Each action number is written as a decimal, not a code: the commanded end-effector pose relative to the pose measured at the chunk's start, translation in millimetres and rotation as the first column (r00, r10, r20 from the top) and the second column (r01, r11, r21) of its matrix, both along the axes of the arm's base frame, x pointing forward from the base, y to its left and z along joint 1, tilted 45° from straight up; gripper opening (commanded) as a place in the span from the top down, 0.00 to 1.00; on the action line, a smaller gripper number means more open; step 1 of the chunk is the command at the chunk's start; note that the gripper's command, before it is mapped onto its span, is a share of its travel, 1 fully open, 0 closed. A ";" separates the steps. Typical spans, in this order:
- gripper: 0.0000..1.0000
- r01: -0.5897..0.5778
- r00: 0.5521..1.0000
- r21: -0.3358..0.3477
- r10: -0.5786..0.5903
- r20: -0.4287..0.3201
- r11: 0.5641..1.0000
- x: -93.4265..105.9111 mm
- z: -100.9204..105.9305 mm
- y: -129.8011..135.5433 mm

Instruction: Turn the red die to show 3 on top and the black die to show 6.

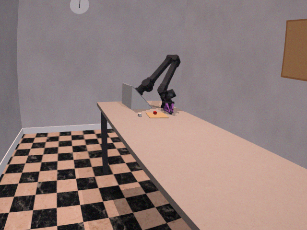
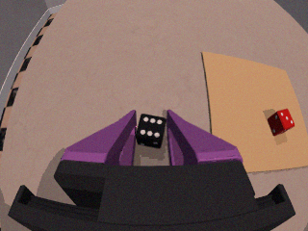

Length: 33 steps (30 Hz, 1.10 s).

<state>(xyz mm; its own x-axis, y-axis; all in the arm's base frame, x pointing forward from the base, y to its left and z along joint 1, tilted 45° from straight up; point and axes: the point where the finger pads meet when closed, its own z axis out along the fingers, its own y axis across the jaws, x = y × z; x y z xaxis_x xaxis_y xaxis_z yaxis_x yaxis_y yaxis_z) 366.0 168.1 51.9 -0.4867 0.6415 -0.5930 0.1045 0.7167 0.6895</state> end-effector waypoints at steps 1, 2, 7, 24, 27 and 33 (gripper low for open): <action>0.73 0.007 1.000 0.023 -0.007 0.020 1.000 5.1 5.1 3.8; 0.69 0.007 1.000 0.023 -0.007 0.020 1.000 5.1 5.1 3.8; 0.65 0.007 1.000 0.023 -0.007 0.020 1.000 5.1 5.1 3.8; 0.65 0.007 1.000 0.023 -0.007 0.020 1.000 5.1 5.0 3.8; 0.65 0.007 1.000 0.023 -0.007 0.020 1.000 5.1 5.0 3.8; 0.65 0.007 1.000 0.023 -0.007 0.020 1.000 5.1 5.0 3.8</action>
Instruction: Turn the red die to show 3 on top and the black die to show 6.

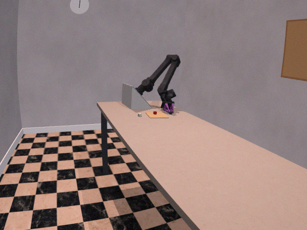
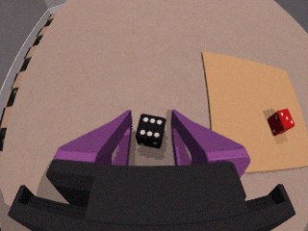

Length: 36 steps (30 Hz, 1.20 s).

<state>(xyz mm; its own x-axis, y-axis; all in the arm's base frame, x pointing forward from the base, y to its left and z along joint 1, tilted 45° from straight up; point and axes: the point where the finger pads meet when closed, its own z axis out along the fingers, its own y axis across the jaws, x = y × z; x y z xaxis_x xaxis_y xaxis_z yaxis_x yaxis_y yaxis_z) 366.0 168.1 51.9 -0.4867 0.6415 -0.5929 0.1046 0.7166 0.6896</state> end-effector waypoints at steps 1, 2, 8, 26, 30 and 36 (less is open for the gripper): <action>0.65 0.007 1.000 0.023 -0.007 0.020 1.000 5.1 5.1 3.8; 0.65 0.007 1.000 0.023 -0.007 0.020 1.000 5.1 5.1 3.8; 0.65 0.007 1.000 0.023 -0.007 0.020 1.000 5.1 5.1 3.8; 0.65 0.002 1.000 0.016 -0.002 0.009 1.000 -18.6 12.6 -2.9; 0.65 0.005 1.000 0.016 -0.005 0.009 1.000 -24.9 15.7 -6.0; 0.65 0.002 1.000 0.016 -0.002 0.008 1.000 -41.1 22.6 -10.3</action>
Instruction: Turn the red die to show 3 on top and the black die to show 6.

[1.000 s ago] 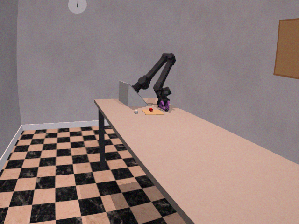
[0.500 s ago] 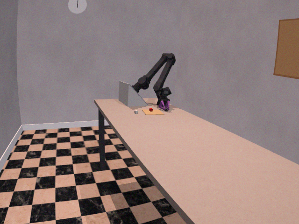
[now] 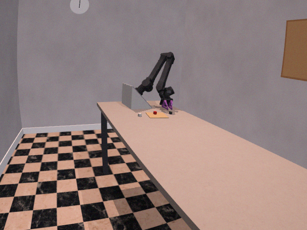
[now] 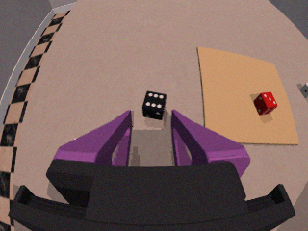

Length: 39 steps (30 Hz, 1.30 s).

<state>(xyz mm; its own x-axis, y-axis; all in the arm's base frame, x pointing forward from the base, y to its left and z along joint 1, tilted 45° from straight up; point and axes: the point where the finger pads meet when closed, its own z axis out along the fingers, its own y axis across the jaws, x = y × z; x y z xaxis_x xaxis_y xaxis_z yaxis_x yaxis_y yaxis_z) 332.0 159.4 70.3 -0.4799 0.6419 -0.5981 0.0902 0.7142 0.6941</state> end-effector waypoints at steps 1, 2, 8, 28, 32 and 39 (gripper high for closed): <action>0.65 0.006 1.000 0.012 -0.006 -0.008 1.000 -8.5 4.9 -2.0; 0.65 0.007 1.000 0.012 -0.007 -0.008 1.000 -9.4 5.4 -2.7; 0.65 0.018 1.000 0.010 -0.018 -0.012 1.000 -6.1 5.3 -5.5; 0.65 0.017 0.999 0.009 -0.017 0.032 1.000 4.9 62.4 -41.9; 0.65 0.017 0.999 0.009 -0.017 0.034 1.000 5.2 68.6 -46.7; 0.65 -0.004 1.000 0.003 0.004 0.001 1.000 7.5 65.0 -47.5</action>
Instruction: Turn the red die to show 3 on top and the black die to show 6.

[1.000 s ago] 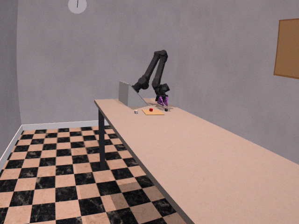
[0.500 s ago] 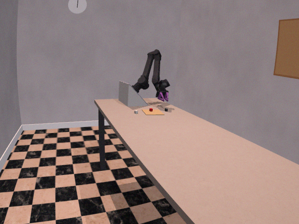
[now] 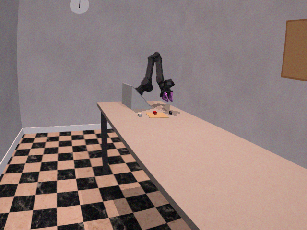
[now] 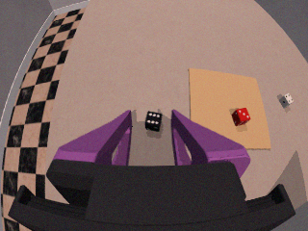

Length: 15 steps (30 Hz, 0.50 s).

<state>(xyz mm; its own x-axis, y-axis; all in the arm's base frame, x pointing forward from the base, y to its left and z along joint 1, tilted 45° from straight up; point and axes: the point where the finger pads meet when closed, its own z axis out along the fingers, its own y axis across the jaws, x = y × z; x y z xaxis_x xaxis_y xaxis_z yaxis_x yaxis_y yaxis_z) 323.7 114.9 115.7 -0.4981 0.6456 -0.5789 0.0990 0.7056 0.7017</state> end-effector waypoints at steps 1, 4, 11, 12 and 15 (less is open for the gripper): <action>0.65 -0.009 1.000 -0.008 0.009 0.014 1.000 17.0 21.7 -3.5; 0.65 -0.047 0.999 0.000 0.047 -0.013 0.999 19.7 27.3 -5.2; 0.65 -0.270 0.928 0.073 0.280 -0.248 0.960 35.4 28.5 -14.4; 0.65 -0.313 0.900 0.095 0.327 -0.290 0.945 39.0 29.5 -16.7; 0.65 -0.382 0.841 0.122 0.399 -0.365 0.916 45.3 29.7 -21.8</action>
<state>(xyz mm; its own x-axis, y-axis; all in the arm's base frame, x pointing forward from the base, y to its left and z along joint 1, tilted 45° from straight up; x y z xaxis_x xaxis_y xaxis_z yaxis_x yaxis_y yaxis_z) 347.5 99.5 139.3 -0.8155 0.5094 -0.2747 0.1347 0.6287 0.7659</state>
